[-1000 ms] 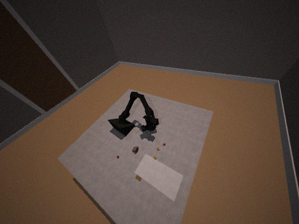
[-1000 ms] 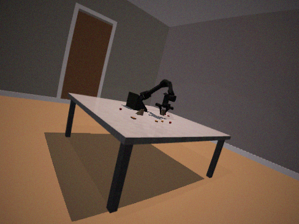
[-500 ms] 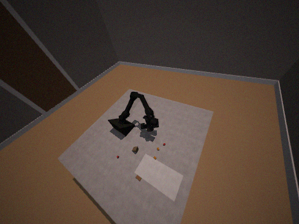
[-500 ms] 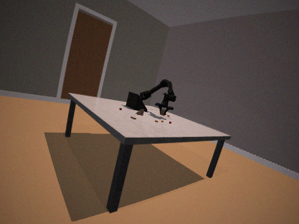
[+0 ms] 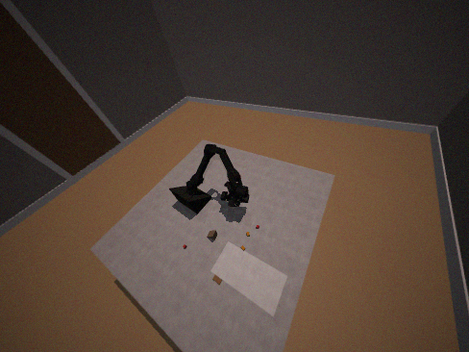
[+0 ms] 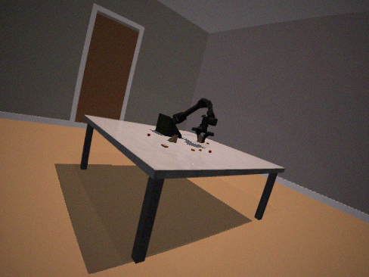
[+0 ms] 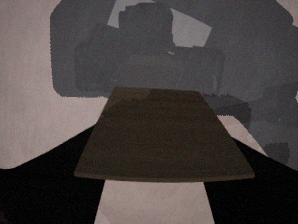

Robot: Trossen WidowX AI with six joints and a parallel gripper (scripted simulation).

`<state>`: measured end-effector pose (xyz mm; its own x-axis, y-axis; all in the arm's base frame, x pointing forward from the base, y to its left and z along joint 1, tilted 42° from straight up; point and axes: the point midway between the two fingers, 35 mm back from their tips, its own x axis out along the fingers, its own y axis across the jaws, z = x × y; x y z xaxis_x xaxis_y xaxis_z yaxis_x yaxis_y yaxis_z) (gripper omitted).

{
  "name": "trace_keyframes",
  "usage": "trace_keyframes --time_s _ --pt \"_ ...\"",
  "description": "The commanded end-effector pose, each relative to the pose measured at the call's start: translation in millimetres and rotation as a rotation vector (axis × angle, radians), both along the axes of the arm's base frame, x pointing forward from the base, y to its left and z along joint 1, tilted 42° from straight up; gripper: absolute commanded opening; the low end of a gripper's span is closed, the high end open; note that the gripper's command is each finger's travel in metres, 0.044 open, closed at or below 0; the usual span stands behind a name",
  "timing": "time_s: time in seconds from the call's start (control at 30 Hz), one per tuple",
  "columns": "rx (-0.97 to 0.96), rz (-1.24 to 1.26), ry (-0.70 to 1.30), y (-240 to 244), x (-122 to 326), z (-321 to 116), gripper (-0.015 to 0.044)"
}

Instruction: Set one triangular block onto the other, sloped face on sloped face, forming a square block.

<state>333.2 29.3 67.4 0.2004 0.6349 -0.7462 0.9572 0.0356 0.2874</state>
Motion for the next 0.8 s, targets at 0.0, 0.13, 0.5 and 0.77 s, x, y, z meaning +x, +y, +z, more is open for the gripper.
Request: trace_keyframes --time_s 0.0,0.13,0.5,0.77 --pt "0.004 -0.002 0.007 3.3 0.3 -4.1 0.0000" --pt "0.003 0.001 0.004 7.4 1.8 -8.9 0.0000" --pt "-0.001 0.009 -0.004 17.4 4.6 -20.2 0.0000" --pt "-0.001 0.009 -0.004 17.4 4.6 -20.2 0.0000"
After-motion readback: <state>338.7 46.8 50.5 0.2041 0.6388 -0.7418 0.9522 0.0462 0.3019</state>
